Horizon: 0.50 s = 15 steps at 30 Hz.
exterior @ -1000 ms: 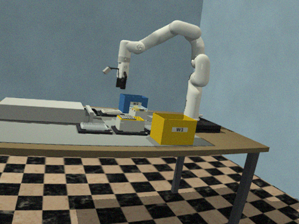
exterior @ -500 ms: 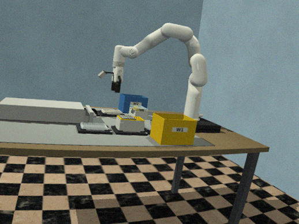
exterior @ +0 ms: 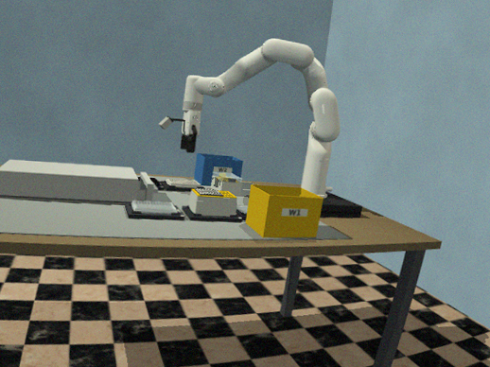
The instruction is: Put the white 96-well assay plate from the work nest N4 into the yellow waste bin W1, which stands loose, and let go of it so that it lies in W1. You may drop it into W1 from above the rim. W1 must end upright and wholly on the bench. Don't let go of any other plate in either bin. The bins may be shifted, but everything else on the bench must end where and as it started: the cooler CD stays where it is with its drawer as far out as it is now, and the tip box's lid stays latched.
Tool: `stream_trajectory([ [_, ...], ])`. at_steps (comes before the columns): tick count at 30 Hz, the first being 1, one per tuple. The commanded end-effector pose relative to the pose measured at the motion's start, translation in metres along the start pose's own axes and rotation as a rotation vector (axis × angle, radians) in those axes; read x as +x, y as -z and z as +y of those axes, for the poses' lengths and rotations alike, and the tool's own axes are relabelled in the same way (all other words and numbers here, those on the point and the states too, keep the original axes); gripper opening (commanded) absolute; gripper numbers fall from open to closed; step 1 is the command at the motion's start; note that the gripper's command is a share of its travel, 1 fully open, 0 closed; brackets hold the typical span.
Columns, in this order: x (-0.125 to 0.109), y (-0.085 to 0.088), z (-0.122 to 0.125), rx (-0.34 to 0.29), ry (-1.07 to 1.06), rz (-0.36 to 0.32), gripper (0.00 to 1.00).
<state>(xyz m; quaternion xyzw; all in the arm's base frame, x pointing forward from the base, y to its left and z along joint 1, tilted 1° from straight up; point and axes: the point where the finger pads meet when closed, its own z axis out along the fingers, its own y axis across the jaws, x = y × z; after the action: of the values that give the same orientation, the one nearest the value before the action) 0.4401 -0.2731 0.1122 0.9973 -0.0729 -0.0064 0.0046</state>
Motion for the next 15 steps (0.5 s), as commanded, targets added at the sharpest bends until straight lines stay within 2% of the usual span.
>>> stream_trajectory([
  [1, 0.001, 0.000, 0.001, -0.002, 0.000, 0.004, 1.00],
  [15, 0.001, -0.023, 0.001, -0.002, 0.000, 0.004, 1.00],
])
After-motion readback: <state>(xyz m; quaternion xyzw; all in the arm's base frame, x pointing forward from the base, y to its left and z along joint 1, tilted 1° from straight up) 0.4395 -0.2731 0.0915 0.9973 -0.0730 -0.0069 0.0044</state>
